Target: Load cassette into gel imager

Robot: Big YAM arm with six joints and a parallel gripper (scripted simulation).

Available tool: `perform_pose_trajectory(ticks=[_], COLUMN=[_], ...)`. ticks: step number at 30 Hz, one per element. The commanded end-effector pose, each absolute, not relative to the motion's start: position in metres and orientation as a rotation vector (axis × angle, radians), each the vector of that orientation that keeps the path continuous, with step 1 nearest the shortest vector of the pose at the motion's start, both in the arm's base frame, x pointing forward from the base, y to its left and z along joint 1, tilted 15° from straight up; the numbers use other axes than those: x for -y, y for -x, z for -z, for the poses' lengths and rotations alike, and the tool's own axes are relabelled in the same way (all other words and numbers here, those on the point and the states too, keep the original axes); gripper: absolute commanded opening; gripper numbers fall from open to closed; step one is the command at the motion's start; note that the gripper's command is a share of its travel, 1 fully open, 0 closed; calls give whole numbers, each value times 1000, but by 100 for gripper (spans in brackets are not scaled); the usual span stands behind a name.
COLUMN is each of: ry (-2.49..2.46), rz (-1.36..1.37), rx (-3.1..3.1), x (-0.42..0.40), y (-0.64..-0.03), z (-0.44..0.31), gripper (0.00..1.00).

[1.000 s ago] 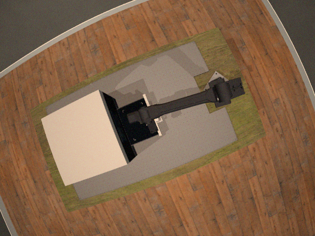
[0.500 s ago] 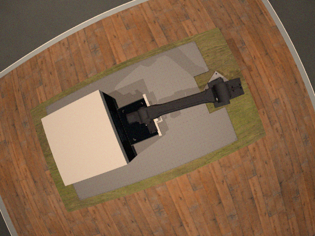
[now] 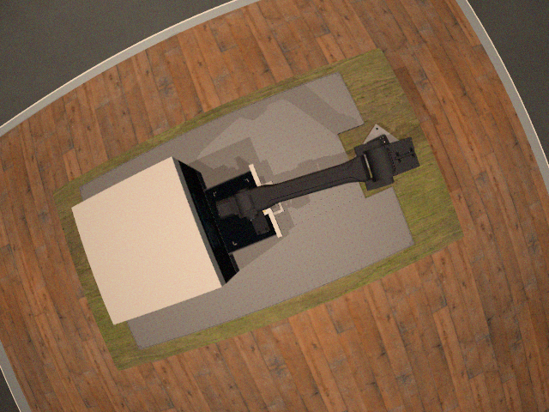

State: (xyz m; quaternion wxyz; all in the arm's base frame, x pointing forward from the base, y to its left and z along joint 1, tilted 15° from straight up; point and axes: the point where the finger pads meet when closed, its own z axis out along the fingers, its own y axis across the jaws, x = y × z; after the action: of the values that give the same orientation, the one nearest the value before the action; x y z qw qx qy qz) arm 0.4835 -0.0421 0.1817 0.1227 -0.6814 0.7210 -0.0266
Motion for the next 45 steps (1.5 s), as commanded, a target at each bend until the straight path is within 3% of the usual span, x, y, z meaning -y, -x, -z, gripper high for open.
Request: perform_pose_trajectory(ticks=[1, 45], ry=[1962, 1956], rz=[143, 155], rx=[-2073, -2069], x=[42, 43], y=[-510, -538], z=[-202, -199], gripper=[78, 78])
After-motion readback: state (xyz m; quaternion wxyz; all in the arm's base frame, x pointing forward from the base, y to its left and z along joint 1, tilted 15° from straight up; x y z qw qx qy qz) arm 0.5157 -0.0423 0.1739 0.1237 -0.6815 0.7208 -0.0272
